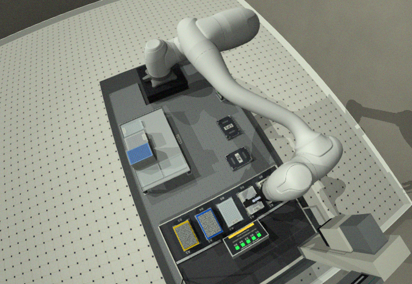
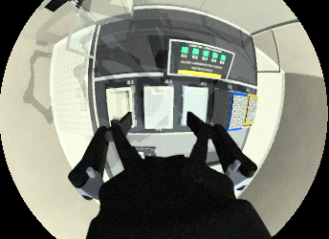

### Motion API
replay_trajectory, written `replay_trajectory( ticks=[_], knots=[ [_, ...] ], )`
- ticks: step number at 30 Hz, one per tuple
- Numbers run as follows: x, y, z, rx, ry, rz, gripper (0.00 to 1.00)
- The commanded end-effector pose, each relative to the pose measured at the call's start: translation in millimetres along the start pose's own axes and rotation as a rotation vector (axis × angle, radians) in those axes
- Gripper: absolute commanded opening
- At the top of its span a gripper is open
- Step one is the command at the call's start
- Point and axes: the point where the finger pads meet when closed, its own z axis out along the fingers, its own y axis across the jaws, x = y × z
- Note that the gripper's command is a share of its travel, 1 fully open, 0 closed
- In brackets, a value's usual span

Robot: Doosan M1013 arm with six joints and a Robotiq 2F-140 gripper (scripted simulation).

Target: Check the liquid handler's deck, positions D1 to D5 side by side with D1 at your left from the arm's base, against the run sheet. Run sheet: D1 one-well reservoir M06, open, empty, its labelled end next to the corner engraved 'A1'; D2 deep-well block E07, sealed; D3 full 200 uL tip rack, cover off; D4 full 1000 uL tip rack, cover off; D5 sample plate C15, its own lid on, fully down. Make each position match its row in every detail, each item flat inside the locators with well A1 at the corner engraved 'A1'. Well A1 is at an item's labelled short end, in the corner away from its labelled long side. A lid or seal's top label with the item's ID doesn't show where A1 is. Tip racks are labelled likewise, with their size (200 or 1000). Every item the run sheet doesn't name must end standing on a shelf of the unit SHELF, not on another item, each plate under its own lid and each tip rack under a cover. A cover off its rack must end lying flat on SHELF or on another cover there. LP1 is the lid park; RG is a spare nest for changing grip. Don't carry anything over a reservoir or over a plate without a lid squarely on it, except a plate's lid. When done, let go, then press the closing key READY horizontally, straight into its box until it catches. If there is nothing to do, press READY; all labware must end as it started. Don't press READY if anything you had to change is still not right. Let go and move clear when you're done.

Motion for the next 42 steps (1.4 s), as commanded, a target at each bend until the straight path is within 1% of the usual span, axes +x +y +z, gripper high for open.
replay_trajectory(
  ticks=[1, 29, 34, 36, 42],
  knots=[
    [0, 0, -1.7, 0.001, 0.002, 0.000, 0.79],
    [0, 0, -1.7, 0.001, 0.002, 0.000, 0.79],
    [0, -25, -1.7, 0.001, 0.002, 0.000, 0.79],
    [0, -25, -1.7, 0.001, 0.002, 0.000, 0.79],
    [0, -55, -1.8, 0.001, 0.002, 0.000, 0.79]
  ],
)
